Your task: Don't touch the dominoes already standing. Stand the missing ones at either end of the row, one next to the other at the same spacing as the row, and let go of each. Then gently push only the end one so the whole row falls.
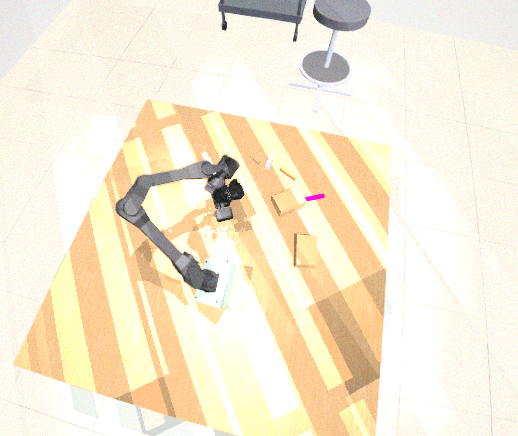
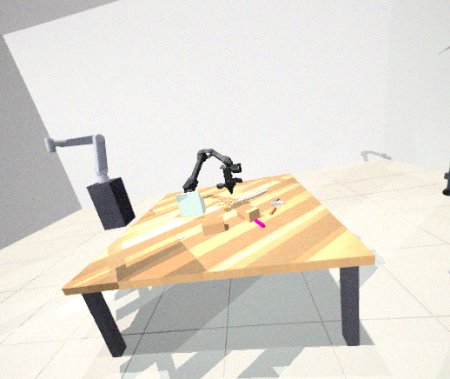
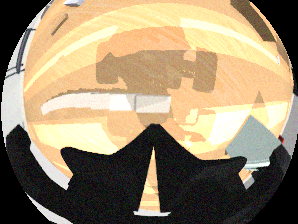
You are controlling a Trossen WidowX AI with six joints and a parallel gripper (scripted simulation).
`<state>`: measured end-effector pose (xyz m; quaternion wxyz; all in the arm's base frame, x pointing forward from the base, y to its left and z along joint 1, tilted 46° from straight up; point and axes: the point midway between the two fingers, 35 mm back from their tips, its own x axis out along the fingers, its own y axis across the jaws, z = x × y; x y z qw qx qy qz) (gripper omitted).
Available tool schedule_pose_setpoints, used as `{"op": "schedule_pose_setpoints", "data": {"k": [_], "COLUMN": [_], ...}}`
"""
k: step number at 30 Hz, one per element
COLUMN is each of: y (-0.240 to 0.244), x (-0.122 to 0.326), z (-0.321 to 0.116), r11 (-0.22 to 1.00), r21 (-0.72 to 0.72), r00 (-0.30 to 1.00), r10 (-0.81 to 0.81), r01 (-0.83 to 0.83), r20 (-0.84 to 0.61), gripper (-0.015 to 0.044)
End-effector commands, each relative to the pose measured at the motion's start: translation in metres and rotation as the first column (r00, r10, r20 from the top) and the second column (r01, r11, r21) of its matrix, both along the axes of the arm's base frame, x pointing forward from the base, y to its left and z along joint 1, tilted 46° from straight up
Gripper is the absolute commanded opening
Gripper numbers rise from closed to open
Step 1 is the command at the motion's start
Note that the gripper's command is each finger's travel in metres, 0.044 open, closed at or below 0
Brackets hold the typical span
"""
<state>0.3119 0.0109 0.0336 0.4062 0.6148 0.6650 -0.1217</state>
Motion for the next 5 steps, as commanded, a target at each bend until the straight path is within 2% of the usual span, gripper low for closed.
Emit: {"op": "schedule_pose_setpoints", "data": {"k": [1,5], "y": [-0.0004,-0.0004], "x": [-0.0002,-0.0002], "z": [0.0002,0.0002], "r11": [1.0,1.0], "r21": [-0.003,-0.003], "r00": [1.0,1.0], "r10": [0.003,0.003], "r01": [-0.003,-0.003], "r20": [0.001,0.001], "gripper": [0.0,0.0]}}
